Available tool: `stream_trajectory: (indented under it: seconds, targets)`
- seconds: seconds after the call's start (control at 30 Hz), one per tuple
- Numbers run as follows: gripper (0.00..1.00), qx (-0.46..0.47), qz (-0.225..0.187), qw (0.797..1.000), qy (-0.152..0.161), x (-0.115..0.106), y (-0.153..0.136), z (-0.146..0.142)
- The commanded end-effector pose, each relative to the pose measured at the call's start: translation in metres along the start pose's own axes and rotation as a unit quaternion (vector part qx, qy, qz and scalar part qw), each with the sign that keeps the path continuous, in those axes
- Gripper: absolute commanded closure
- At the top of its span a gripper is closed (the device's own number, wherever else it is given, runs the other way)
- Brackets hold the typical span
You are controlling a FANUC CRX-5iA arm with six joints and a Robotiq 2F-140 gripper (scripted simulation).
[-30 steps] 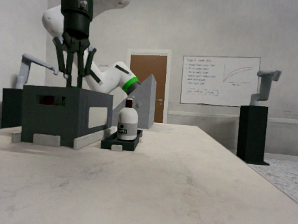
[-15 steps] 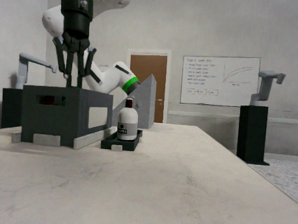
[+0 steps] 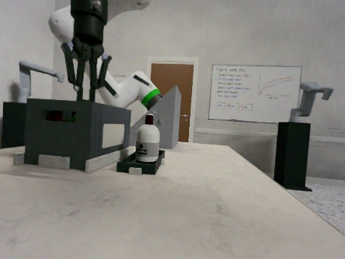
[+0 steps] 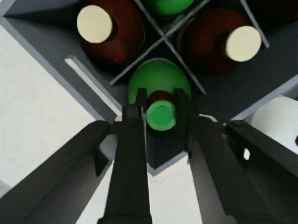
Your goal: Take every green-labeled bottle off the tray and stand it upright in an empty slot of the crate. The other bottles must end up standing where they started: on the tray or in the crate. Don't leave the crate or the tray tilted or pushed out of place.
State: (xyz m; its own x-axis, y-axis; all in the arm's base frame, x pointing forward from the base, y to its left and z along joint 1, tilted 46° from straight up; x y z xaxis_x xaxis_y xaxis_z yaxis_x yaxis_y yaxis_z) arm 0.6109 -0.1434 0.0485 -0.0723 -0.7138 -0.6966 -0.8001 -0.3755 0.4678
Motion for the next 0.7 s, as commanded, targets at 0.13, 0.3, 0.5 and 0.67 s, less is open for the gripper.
stream_trajectory:
  seconds: [0.13, 0.3, 0.5, 0.67]
  targets:
    - [0.9, 0.0, -0.001, 1.0, 0.001, -0.0012, -0.0006, -0.0004]
    - [0.9, 0.0, -0.001, 1.0, 0.001, -0.0006, -0.0006, -0.0005]
    - [0.9, 0.0, -0.001, 1.0, 0.001, 0.0007, -0.0006, -0.0005]
    - [0.9, 0.0, -0.001, 1.0, 0.001, 0.0016, -0.0006, -0.0005]
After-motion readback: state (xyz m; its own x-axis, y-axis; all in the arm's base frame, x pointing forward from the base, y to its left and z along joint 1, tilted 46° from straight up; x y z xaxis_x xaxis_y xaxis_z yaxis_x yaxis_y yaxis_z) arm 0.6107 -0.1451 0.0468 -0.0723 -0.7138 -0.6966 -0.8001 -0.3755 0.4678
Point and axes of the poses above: the point where the finger pads meet when closed, its own x axis out along the fingers, its own z axis across the jaws, y = z × x, the point moved 1 cm from there along -x, back along the fingers, and after that the axes turned 8 degrees about x, right-handed, at the moved point
